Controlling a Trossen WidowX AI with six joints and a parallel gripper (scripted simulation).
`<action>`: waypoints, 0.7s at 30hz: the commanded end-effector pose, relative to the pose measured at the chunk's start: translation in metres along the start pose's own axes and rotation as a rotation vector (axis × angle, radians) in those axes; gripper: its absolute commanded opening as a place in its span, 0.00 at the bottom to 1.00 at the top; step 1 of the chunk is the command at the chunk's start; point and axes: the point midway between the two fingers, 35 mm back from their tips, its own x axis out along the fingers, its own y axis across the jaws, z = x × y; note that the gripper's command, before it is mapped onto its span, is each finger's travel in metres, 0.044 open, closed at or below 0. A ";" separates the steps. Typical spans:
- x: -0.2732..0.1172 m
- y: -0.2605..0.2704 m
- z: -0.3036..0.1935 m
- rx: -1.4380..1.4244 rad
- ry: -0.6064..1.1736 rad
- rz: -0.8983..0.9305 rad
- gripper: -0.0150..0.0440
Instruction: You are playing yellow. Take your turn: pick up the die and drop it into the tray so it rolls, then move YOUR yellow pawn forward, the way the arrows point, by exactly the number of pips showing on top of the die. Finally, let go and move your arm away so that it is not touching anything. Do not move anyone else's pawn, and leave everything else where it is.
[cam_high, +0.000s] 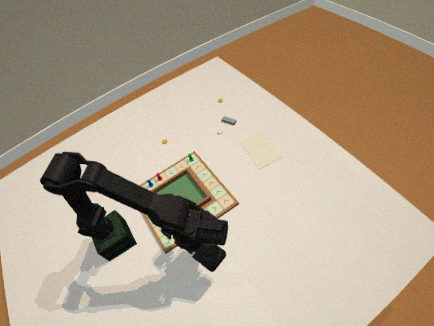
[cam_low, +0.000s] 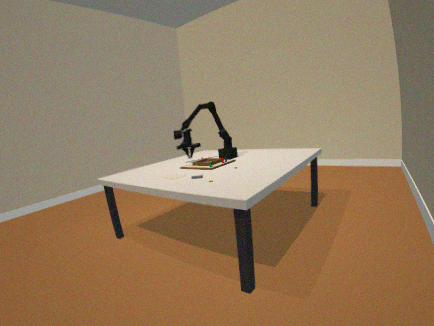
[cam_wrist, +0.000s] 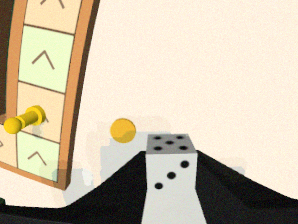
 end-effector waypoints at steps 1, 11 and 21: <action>-0.031 -0.004 0.000 0.000 -0.002 -0.018 0.25; -0.083 0.001 -0.005 0.000 -0.002 -0.017 0.25; -0.080 0.020 0.015 0.008 0.016 -0.019 0.25</action>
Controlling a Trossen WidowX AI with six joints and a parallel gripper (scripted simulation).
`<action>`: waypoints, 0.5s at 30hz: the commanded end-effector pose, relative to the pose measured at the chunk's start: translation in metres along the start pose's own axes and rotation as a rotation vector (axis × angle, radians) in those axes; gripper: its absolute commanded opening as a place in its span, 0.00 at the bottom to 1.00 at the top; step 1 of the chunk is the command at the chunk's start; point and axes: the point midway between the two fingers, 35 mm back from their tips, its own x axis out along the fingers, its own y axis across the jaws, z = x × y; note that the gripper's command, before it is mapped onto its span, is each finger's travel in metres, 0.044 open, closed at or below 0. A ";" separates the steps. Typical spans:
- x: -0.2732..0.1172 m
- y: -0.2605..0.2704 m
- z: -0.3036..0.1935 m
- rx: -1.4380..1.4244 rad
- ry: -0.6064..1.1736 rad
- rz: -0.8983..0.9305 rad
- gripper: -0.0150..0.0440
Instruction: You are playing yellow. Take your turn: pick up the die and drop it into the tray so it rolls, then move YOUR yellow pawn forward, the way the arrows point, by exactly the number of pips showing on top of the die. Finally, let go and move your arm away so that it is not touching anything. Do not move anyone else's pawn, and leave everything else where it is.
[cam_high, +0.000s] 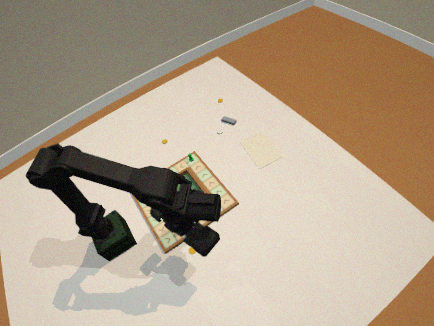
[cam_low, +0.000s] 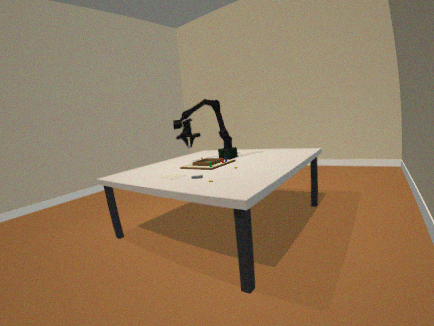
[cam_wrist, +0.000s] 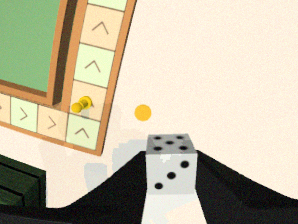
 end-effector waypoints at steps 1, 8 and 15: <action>0.000 0.009 0.010 0.013 0.005 -0.007 0.25; 0.006 0.035 0.037 0.065 -0.003 -0.006 0.25; 0.013 0.064 0.061 0.118 -0.010 -0.004 0.25</action>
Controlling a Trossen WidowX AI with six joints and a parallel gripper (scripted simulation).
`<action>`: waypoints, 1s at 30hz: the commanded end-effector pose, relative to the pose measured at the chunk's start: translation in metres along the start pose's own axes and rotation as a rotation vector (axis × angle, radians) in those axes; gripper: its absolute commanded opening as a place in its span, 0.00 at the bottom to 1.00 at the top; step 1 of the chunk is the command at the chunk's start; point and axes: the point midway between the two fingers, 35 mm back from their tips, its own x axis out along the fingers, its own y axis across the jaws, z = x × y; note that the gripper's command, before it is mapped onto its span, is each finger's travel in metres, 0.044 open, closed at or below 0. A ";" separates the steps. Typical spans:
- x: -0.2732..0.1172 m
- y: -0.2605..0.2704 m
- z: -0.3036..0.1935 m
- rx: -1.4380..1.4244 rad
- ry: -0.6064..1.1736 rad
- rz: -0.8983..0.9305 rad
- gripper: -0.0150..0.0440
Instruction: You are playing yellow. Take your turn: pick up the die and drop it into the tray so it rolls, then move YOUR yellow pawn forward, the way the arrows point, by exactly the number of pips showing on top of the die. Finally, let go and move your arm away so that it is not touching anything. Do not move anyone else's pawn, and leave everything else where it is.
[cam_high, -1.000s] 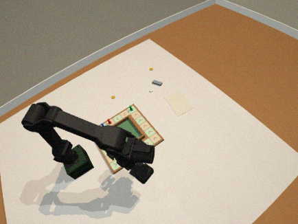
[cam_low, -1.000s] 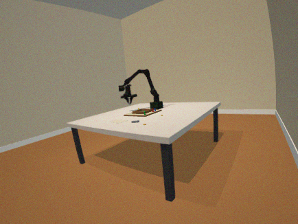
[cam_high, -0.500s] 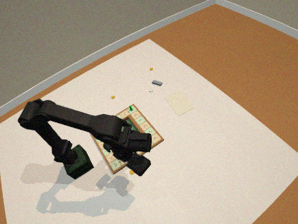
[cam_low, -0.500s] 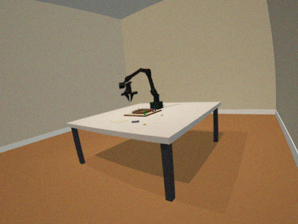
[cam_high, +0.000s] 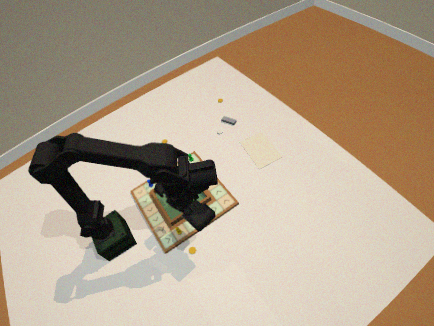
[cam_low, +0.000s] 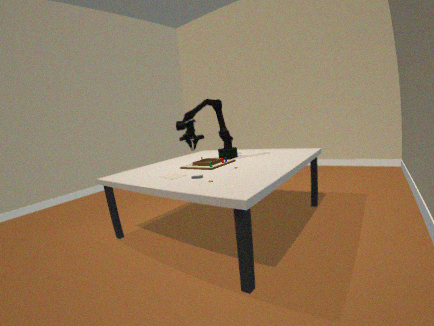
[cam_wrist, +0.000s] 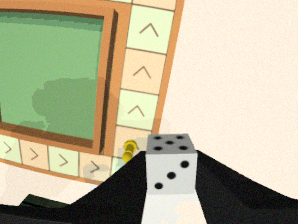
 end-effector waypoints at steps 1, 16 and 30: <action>0.001 0.017 0.010 0.028 -0.012 0.001 0.25; 0.014 0.090 0.038 0.141 -0.021 0.012 0.25; 0.025 0.136 0.046 0.213 -0.073 0.018 0.25</action>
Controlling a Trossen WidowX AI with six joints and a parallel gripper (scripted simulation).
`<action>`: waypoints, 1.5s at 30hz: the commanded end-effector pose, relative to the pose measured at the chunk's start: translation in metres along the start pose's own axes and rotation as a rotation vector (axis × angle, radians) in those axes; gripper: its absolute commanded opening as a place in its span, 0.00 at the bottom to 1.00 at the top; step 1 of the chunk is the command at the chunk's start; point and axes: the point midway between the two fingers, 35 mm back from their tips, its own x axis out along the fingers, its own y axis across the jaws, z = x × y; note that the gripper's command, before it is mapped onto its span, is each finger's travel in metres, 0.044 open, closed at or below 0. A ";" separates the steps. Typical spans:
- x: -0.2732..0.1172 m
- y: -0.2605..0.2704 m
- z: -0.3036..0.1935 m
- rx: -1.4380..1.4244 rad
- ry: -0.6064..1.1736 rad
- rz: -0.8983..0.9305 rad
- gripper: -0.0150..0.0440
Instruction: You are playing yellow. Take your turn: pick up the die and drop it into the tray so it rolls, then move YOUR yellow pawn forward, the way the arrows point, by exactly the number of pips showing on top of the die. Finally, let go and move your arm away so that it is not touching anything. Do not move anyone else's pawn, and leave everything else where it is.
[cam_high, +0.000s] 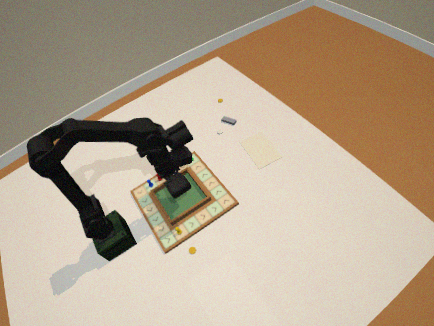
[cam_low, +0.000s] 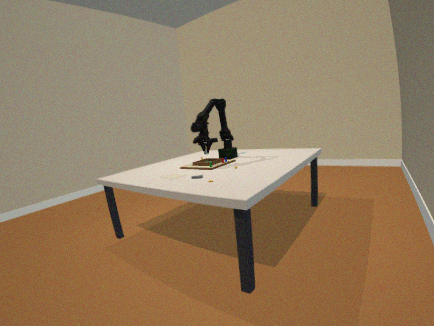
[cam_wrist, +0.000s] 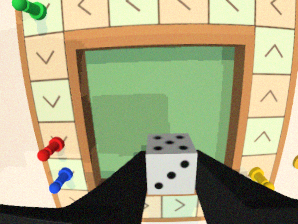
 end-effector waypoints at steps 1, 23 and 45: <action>0.002 0.001 0.001 0.012 -0.076 0.007 0.25; 0.017 -0.001 0.010 0.012 -0.816 0.000 0.25; -0.030 0.002 -0.025 0.012 -0.836 -0.001 0.25</action>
